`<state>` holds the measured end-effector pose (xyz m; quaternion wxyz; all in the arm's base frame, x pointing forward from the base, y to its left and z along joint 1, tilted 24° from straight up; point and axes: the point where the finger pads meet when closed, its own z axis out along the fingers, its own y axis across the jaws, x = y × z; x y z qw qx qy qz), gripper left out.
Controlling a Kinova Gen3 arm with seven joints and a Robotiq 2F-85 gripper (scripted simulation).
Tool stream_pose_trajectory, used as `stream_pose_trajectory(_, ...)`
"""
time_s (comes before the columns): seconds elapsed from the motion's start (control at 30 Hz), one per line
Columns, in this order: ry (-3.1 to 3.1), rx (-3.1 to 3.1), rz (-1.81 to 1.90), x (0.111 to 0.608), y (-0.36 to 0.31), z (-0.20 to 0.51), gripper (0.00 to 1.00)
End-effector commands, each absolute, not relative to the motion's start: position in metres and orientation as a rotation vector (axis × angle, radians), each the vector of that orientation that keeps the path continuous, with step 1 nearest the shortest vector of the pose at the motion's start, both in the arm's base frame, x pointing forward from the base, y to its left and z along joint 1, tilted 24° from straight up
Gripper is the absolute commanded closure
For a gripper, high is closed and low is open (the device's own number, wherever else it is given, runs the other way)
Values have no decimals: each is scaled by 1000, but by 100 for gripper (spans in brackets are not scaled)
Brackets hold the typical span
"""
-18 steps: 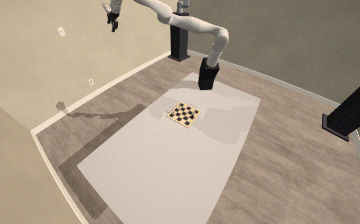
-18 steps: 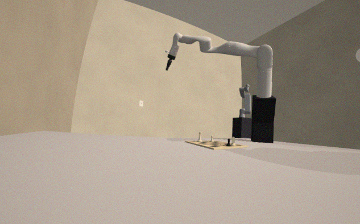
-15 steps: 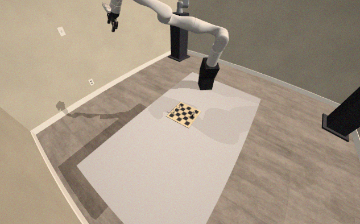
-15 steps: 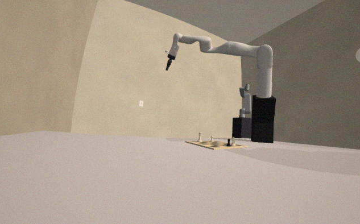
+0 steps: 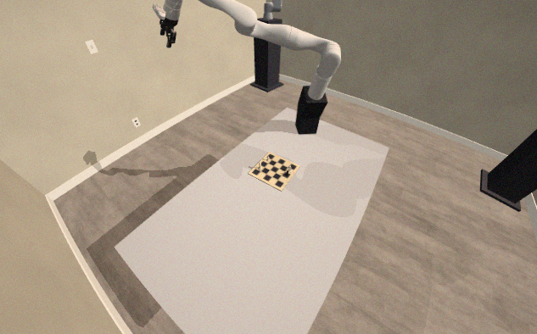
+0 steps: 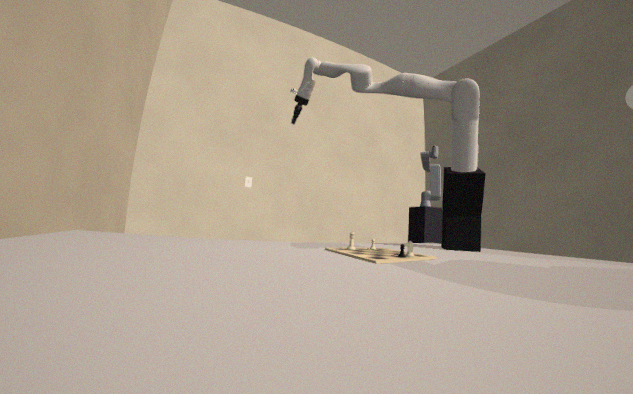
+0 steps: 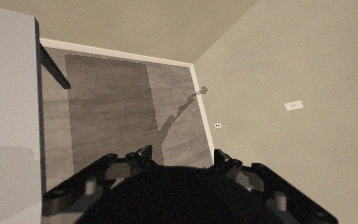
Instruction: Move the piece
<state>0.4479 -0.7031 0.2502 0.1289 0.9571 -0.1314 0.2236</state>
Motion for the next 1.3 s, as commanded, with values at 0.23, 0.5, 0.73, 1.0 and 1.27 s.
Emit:
stream_pose_trajectory(0.23, -366, 2793, 648, 449, -701, 246, 0)
stream_pose_trajectory(0.5, -310, 2833, 636, 454, -692, 227, 0)
stream_pose_trajectory(0.73, -169, 2922, 614, 466, -670, 184, 0)
stream_pose_trajectory(1.0, 120, 3062, 596, 486, -621, 112, 0)
stream_pose_trajectory(1.27, 435, 3159, 612, 502, -568, 49, 0)
